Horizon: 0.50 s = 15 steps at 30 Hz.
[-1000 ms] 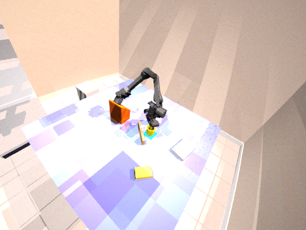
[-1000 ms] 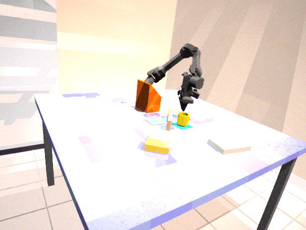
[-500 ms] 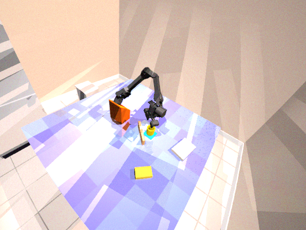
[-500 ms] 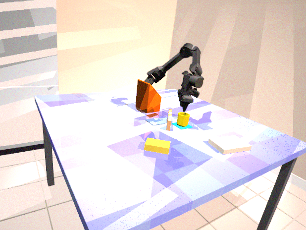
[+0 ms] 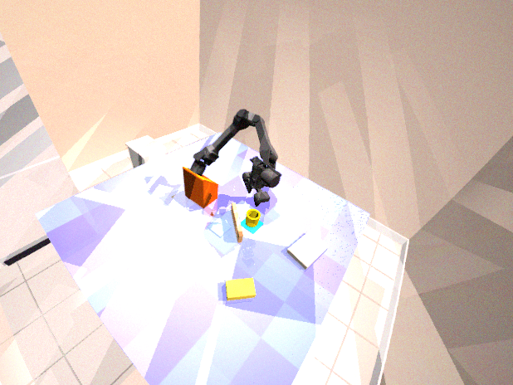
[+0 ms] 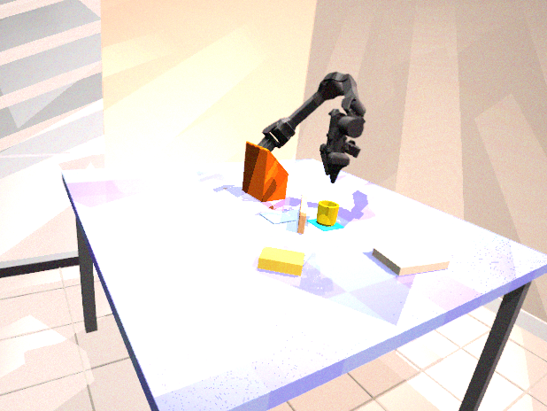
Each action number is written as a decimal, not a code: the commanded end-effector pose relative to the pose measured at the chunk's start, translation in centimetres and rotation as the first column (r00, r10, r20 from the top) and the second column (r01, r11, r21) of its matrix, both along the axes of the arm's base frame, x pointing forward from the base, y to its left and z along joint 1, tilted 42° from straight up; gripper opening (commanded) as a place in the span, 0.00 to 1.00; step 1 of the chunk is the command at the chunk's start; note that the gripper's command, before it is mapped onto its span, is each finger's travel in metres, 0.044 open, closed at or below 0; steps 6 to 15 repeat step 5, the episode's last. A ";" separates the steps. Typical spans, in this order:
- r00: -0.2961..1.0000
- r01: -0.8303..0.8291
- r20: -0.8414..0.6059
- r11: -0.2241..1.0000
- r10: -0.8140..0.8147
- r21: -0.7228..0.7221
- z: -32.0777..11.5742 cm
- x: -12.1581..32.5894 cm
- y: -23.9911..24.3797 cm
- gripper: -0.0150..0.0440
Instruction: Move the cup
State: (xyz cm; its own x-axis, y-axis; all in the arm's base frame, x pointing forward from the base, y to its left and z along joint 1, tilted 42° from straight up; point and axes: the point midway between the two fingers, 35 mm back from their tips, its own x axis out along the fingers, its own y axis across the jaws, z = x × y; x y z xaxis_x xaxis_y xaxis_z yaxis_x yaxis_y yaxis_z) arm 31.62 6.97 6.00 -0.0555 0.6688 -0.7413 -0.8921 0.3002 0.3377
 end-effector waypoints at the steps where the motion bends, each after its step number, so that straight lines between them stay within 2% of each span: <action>1: 1.000 0.001 -0.004 1.000 -0.001 0.000 -0.1 -0.1 0.1 1.00; 15: 1.000 0.001 -0.004 1.000 -0.001 0.000 -0.1 -0.1 0.1 1.00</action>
